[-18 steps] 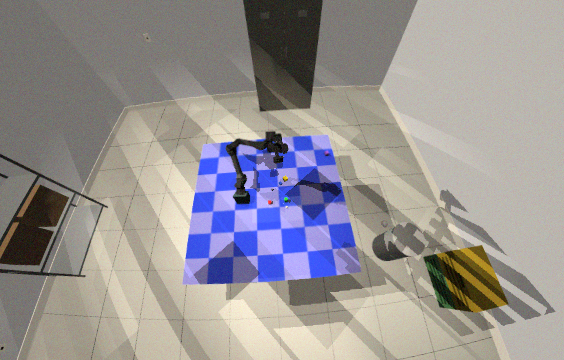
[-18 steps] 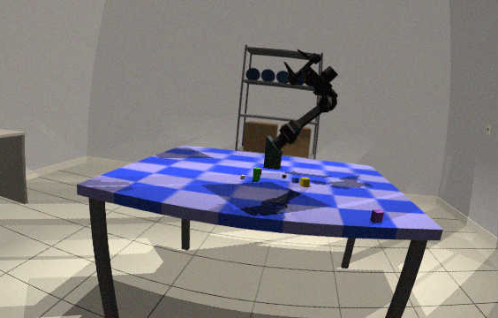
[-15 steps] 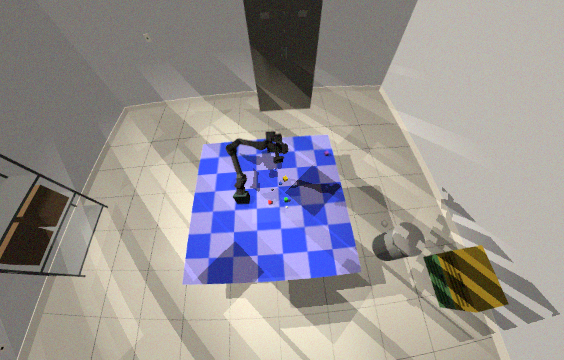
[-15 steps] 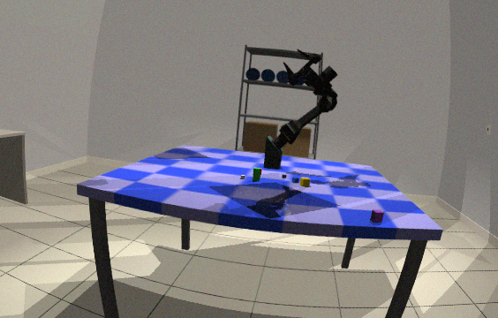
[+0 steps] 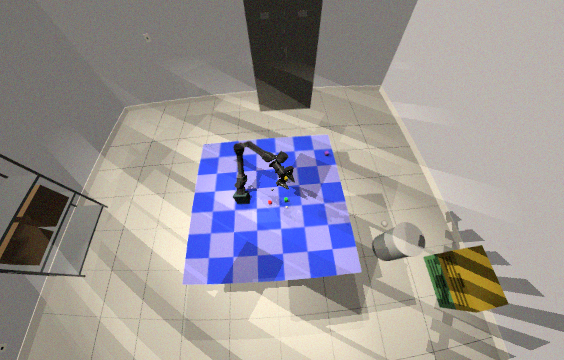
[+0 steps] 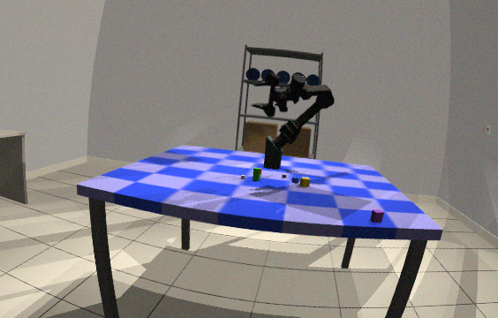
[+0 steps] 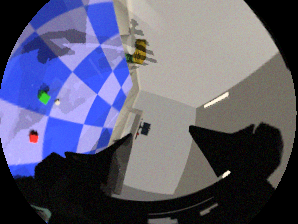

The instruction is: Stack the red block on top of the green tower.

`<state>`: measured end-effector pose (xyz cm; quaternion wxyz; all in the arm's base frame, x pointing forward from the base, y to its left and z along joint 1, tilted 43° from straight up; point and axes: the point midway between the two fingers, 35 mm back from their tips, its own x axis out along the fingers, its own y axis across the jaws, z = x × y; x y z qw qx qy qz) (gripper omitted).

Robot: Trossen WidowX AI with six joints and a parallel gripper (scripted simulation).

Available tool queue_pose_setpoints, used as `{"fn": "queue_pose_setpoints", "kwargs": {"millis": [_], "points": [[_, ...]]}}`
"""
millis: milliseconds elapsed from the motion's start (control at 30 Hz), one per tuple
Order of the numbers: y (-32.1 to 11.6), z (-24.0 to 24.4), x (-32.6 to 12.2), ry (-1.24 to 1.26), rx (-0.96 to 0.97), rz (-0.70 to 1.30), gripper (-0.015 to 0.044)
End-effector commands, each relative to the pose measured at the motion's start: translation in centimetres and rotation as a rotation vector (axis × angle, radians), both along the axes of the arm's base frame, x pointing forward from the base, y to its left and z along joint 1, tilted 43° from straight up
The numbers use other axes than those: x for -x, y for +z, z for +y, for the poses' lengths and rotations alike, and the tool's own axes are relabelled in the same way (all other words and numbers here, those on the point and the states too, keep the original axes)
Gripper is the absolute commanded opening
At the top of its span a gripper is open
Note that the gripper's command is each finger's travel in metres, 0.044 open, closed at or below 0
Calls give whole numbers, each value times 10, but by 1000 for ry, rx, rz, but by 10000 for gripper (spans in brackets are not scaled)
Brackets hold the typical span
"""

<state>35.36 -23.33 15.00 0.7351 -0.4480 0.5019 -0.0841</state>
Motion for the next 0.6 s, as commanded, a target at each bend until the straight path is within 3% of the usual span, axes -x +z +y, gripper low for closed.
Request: {"fn": "queue_pose_setpoints", "kwargs": {"millis": [0,267,467,567], "points": [[-73,26,17,2,-309,107,440],[-162,99,74,-154,-939,302,440],[-183,160,121,-420,-1427,443,440],[-182,173,131,-500,-1539,473,440]]}}
